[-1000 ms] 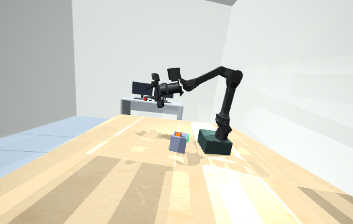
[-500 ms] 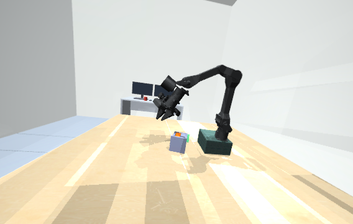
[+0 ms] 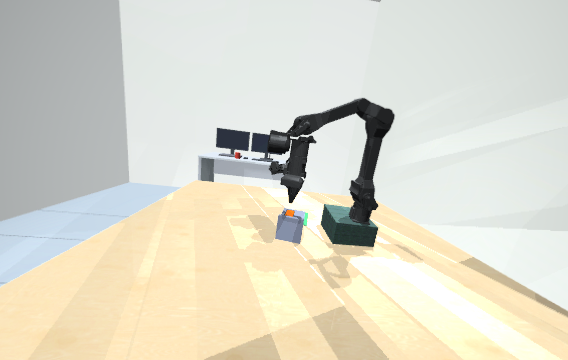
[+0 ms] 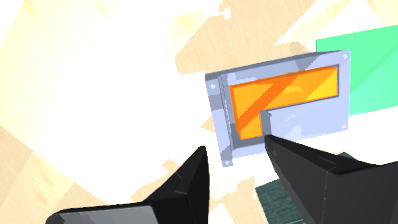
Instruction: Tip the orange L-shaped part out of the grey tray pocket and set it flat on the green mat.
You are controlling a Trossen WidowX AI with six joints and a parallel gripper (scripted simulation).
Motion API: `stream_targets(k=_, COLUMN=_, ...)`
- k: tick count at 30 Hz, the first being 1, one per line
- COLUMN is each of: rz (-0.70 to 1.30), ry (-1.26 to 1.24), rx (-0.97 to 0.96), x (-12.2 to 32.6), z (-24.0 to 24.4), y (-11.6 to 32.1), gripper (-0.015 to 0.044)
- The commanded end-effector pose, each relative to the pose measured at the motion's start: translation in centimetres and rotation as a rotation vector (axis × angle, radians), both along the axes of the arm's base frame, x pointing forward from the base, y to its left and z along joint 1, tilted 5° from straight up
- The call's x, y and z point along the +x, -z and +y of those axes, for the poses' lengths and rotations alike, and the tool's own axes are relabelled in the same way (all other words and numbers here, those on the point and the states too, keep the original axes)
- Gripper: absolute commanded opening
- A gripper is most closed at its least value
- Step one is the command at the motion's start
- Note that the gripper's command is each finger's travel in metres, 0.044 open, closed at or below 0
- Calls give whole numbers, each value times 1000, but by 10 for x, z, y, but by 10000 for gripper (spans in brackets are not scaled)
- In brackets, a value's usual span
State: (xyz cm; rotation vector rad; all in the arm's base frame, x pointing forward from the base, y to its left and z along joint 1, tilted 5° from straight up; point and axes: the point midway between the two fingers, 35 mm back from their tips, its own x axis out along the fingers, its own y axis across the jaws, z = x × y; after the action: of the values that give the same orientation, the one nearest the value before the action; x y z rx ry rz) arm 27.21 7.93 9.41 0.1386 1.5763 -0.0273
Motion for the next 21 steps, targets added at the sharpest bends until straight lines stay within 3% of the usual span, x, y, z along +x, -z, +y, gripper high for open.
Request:
stream_targets(k=1, rz=13, ry=-25, rx=5, x=-3, z=1, y=-2, gripper=180)
stream_targets(k=9, rz=14, ry=-25, rx=6, x=-4, z=7, y=70, gripper=180)
stream_targets(k=21, rz=14, ry=-25, rx=6, x=-4, z=8, y=80, gripper=180)
